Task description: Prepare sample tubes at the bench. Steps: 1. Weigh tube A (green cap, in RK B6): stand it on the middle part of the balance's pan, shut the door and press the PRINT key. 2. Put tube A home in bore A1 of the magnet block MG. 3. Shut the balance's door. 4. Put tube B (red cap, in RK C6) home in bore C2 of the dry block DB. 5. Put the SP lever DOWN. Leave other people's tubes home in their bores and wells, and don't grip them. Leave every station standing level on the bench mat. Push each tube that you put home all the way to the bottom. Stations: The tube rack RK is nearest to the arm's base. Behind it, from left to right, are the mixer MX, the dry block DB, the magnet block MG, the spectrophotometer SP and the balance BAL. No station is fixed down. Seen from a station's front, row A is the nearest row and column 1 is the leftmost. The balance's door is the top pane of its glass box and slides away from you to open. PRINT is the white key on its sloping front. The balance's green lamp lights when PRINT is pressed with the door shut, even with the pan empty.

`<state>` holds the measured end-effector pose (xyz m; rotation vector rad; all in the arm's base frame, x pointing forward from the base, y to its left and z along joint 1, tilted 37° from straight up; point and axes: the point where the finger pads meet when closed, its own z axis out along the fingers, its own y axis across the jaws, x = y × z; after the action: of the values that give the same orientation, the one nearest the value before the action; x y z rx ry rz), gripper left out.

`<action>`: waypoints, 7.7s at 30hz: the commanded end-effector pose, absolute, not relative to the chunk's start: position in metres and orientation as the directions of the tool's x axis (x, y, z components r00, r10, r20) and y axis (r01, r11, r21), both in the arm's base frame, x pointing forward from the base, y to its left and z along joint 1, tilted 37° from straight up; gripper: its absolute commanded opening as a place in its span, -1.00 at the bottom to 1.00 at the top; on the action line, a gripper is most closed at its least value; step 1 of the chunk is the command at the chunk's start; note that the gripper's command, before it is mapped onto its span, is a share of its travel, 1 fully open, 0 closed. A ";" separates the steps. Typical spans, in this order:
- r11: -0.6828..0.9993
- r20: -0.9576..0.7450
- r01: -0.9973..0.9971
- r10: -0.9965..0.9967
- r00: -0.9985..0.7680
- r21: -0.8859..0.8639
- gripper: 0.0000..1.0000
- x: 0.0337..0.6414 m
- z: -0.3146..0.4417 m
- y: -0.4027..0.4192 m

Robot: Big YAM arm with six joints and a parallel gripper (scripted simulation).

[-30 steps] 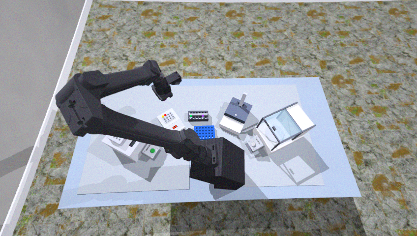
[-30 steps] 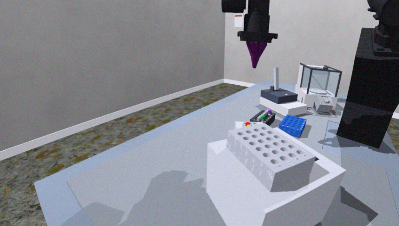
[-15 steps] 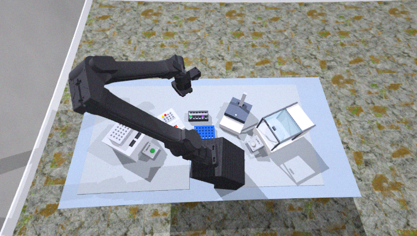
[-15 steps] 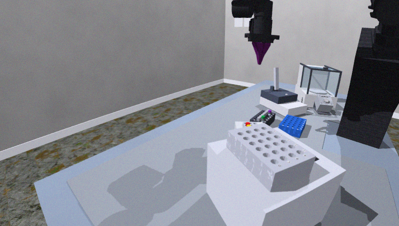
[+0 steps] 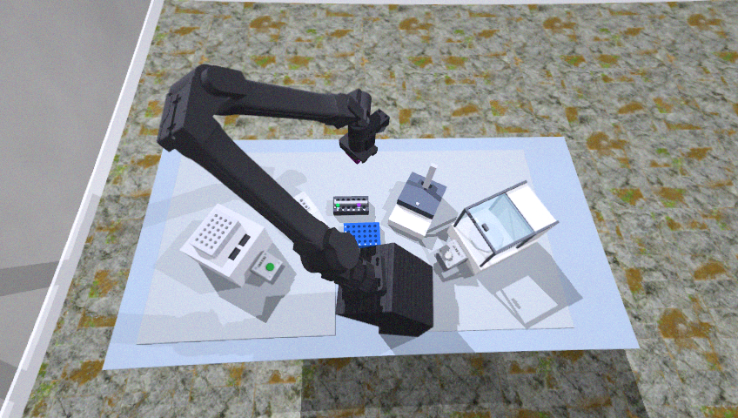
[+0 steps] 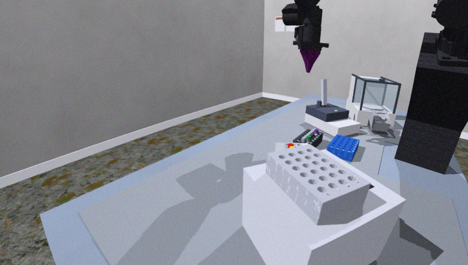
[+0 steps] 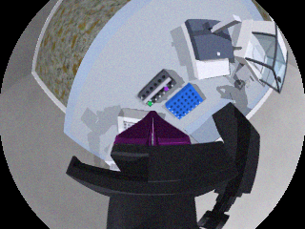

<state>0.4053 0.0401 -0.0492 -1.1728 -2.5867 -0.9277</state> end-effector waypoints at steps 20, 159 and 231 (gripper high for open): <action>0.622 0.269 0.571 0.515 -0.814 0.536 -1.00 0.449 -0.145 -0.106; 0.676 0.239 0.481 0.425 -0.873 0.557 -1.00 0.455 -0.270 -0.130; 0.682 0.201 0.470 0.439 -0.876 0.560 -1.00 0.448 -0.253 -0.132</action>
<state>0.4397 -0.1282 -0.2596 -0.7611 -2.8037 -0.9689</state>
